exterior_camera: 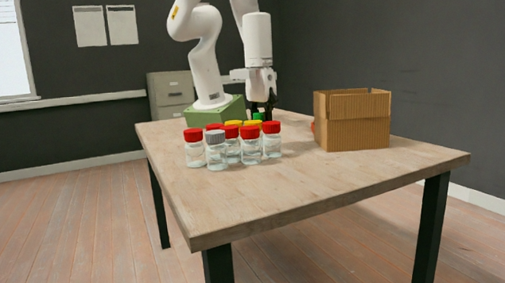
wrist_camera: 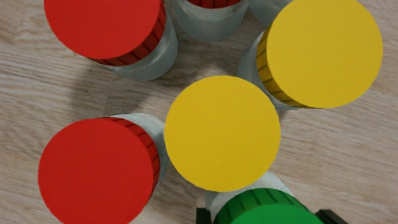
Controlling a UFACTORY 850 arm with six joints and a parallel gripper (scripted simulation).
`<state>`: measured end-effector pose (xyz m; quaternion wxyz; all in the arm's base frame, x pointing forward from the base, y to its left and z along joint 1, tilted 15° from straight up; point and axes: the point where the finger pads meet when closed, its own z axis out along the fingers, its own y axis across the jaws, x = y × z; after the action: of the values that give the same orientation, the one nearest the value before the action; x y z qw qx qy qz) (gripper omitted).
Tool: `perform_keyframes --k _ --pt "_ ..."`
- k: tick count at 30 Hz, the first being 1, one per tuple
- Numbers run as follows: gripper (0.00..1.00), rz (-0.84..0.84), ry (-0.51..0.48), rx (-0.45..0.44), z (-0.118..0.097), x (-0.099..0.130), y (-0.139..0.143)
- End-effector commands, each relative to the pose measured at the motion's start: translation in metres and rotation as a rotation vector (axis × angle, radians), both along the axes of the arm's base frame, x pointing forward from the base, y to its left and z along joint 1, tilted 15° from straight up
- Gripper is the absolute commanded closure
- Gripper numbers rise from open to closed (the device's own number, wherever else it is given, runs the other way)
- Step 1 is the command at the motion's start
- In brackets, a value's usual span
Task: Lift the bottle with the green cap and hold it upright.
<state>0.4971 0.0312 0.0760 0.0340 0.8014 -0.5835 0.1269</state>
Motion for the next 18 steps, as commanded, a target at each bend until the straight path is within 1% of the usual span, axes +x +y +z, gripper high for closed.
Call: perform_keyframes --k 1,18 --pt "1.00 0.000 0.000 0.001 0.006 0.000 0.001" --pt "1.00 0.000 0.000 0.001 0.025 -0.003 0.005"
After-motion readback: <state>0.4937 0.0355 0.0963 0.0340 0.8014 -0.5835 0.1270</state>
